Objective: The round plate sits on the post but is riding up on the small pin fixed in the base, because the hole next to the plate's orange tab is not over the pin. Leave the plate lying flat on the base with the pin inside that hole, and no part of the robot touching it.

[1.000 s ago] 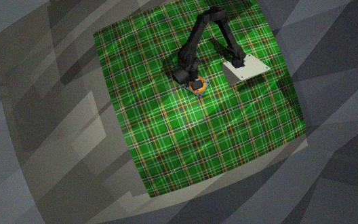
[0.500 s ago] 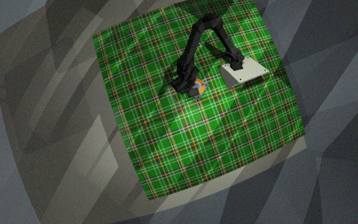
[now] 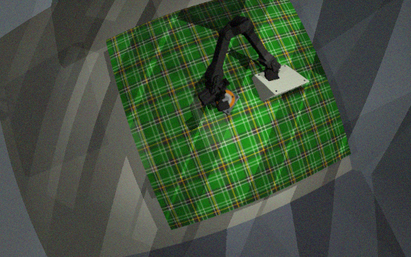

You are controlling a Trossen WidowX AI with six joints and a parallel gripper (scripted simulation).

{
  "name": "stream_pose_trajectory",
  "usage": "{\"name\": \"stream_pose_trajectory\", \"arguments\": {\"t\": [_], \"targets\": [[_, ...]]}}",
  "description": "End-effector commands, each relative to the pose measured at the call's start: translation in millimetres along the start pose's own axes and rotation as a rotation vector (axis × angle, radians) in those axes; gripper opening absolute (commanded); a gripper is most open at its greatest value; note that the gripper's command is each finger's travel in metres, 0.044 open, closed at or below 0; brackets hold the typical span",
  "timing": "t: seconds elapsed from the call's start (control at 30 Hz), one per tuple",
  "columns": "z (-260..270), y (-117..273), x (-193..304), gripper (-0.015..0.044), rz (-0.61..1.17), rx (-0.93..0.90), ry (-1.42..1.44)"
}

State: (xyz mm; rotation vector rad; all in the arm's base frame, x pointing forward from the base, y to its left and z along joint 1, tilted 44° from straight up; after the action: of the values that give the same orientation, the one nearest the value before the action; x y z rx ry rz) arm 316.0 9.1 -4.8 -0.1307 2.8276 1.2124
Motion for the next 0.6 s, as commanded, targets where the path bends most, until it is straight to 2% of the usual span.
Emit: {"name": "stream_pose_trajectory", "arguments": {"t": [0.0, 0.57], "targets": [[-6.3, 0.4, 3.0, 0.0000, -0.003, 0.003, -0.001], [-19.0, -1.1, 20.4, 0.0000, -0.002, 0.004, 0.000]]}}
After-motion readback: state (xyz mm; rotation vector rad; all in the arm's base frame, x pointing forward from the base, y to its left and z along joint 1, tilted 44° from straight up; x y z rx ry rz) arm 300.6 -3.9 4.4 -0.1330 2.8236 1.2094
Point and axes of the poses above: the point midway between the two fingers, 35 mm back from their tips, its own y axis back along the fingers, its own z axis across the jaws, x = y × z, the point moved 1 cm from there along y, back along the fingers, and after that the axes turned 5 degrees about -y, right-handed, at the moved point
